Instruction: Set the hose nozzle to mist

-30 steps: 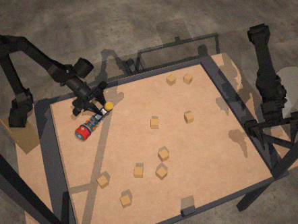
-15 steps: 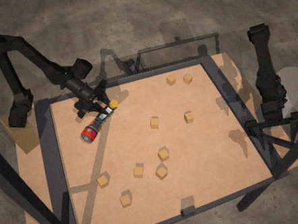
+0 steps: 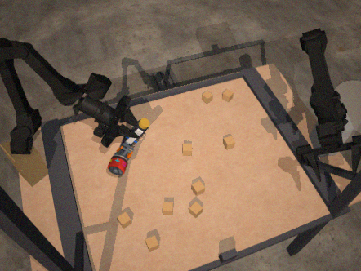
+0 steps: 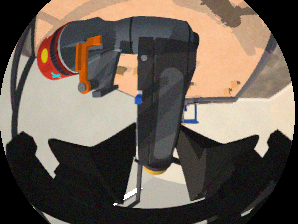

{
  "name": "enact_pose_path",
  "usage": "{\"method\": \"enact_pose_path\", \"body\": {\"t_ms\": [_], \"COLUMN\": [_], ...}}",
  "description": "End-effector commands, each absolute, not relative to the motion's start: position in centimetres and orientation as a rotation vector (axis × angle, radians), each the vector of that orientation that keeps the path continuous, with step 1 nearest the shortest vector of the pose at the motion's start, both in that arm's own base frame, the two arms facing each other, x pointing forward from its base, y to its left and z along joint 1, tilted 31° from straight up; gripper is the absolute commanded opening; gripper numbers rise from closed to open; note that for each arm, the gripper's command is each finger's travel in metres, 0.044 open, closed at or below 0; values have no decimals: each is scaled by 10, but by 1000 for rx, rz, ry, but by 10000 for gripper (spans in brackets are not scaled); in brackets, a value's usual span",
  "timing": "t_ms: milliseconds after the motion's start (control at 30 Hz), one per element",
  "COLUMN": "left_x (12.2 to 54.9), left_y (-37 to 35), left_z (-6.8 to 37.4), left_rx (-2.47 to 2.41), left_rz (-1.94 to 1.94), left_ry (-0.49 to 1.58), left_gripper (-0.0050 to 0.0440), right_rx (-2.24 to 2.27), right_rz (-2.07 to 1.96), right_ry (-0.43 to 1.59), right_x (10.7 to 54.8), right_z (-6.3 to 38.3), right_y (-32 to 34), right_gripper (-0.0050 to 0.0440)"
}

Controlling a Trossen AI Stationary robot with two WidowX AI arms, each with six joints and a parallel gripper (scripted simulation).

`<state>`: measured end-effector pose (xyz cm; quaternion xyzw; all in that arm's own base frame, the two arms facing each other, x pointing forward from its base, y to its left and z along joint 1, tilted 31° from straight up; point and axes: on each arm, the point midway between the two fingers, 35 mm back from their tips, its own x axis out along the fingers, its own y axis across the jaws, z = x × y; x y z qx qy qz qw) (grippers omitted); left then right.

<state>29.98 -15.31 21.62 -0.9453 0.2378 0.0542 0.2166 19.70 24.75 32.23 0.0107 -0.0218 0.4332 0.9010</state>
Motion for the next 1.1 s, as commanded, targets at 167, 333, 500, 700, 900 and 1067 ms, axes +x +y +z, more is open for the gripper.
{"method": "enact_pose_path", "body": {"t_ms": [167,333,500,700,900,1067], "left_x": [303,304,306,309,311,313], "left_y": [-153,-160,-174,-188,-198,-210], "left_z": [233,240,253,264,273,282], "left_rx": [-2641,-2681,-2738,-2800,-2842,-2890], "left_rz": [98,88,62,49,37,21], "left_ry": [640,576,481,358,276,173], "left_gripper": [165,165,165,165,165,165], "right_rx": [28,28,28,28,28,28], "right_rz": [898,898,898,898,898,898], "right_ry": [-63,-63,-63,-63,-63,-63], "right_x": [196,196,196,196,196,196], "right_z": [329,329,329,329,329,329], "right_y": [247,247,247,247,247,247], "right_gripper": [407,407,407,407,407,407]}}
